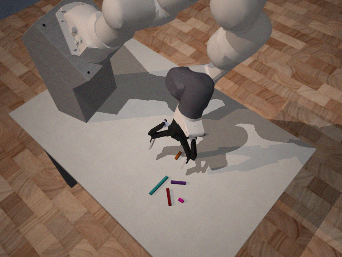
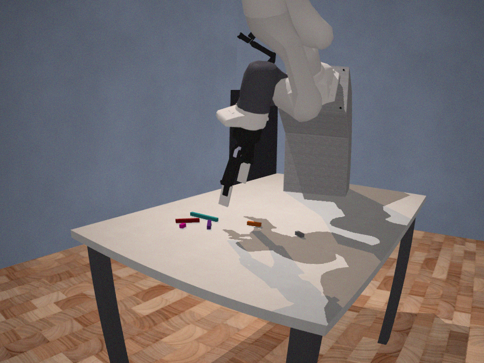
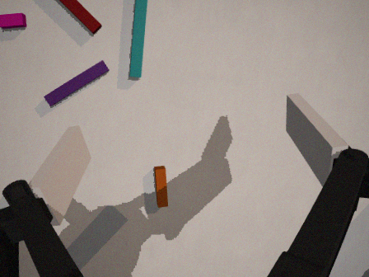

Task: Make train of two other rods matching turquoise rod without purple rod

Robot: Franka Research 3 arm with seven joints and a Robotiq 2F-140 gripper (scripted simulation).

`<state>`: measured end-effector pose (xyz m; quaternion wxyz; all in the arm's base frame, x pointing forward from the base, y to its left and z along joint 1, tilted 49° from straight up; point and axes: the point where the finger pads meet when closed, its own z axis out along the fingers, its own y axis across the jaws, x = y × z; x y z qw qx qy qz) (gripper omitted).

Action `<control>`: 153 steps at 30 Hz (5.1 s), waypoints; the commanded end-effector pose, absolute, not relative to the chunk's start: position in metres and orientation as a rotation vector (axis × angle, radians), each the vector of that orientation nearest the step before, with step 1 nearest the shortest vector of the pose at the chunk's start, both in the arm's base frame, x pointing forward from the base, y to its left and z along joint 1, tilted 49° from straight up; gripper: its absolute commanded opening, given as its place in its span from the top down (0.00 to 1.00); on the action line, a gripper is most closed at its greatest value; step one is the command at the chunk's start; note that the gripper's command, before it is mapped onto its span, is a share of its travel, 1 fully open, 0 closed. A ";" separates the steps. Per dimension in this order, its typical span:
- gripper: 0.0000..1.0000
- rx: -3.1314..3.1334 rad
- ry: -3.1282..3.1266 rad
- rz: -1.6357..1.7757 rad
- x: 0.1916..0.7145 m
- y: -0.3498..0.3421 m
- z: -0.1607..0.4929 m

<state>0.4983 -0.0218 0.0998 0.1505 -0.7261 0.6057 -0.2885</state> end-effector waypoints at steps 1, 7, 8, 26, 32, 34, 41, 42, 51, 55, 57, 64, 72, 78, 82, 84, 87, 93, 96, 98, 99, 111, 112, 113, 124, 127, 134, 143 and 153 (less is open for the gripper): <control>0.00 -2.250 1.586 -0.897 0.501 -0.015 0.103; 0.00 -2.312 1.490 -0.921 0.504 -0.007 0.105; 0.00 -2.351 1.426 -0.937 0.505 -0.002 0.106; 0.00 -2.571 0.938 -1.038 0.512 0.042 0.115; 0.00 -2.624 0.751 -1.071 0.512 0.061 0.118; 0.00 -2.638 0.687 -1.081 0.512 0.067 0.119; 0.00 -2.668 0.524 -1.107 0.510 0.084 0.122; 0.00 -2.678 0.440 -1.119 0.509 0.092 0.123; 0.00 -2.692 0.139 -1.162 0.502 0.125 0.128; 0.00 -2.686 0.009 -1.179 0.498 0.140 0.131; 0.00 -2.685 -0.001 -1.180 0.498 0.141 0.131; 0.00 -2.685 -0.003 -1.180 0.498 0.141 0.131; 0.00 -2.685 -0.003 -1.180 0.498 0.141 0.131; 0.00 -2.685 -0.003 -1.180 0.498 0.141 0.131; 0.00 -2.685 -0.003 -1.180 0.498 0.141 0.131; 0.00 -2.685 -0.003 -1.180 0.498 0.141 0.131; 0.00 -2.685 -0.003 -1.180 0.498 0.141 0.131; 0.00 -2.685 -0.003 -1.180 0.498 0.141 0.131; 0.00 -2.685 -0.003 -1.180 0.498 0.141 0.131; 0.00 -2.685 -0.003 -1.180 0.498 0.141 0.131; 0.00 -2.685 -0.003 -1.180 0.498 0.141 0.131; 0.00 -2.685 -0.003 -1.180 0.498 0.141 0.131; 0.00 -2.685 -0.003 -1.180 0.498 0.141 0.131; 0.00 -2.685 -0.003 -1.180 0.498 0.141 0.131; 0.00 -2.685 -0.003 -1.180 0.498 0.141 0.131; 0.00 -2.685 -0.003 -1.180 0.498 0.141 0.131; 0.00 -2.685 -0.003 -1.180 0.498 0.141 0.131; 0.00 -2.685 -0.003 -1.180 0.498 0.141 0.131; 0.00 -2.685 -0.008 -1.179 0.498 0.142 0.131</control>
